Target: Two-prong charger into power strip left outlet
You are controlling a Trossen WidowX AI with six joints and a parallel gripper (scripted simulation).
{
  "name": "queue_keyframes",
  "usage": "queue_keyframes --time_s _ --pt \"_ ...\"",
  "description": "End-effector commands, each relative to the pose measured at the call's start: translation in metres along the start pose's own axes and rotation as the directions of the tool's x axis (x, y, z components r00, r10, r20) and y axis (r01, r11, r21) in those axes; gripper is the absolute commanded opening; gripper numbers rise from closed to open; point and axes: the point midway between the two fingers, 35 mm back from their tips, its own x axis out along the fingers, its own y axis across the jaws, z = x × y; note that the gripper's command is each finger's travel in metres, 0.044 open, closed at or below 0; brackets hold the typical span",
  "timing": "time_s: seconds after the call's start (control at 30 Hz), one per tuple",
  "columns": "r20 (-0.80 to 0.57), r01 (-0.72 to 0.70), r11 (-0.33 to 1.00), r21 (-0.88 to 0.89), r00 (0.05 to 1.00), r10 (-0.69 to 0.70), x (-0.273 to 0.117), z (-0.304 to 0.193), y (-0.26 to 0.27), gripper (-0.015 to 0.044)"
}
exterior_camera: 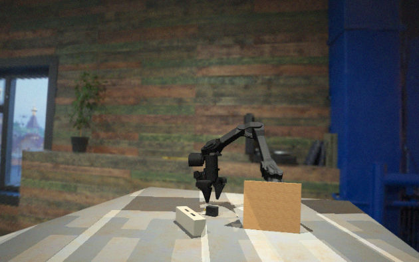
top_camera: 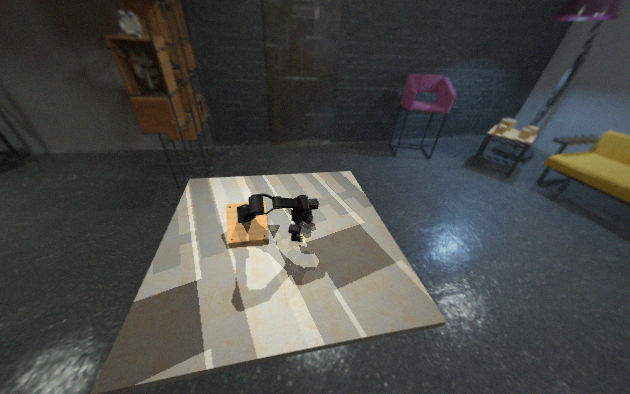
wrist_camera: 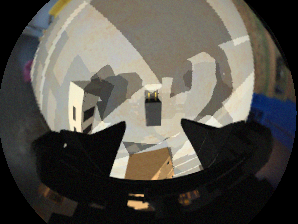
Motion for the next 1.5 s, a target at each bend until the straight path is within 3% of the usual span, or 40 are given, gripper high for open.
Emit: queue_keyframes --time_s 0.0,1.2,1.47 --pt "-0.004 0.007 1.0 -0.006 1.0 -0.007 0.008 -0.001 -0.001 0.044" --pt "-0.004 0.009 1.0 -0.007 1.0 -0.009 0.058 0.002 -0.002 0.044" --pt "-0.001 0.004 1.0 0.0 1.0 -0.004 0.054 0.003 -0.001 0.023"
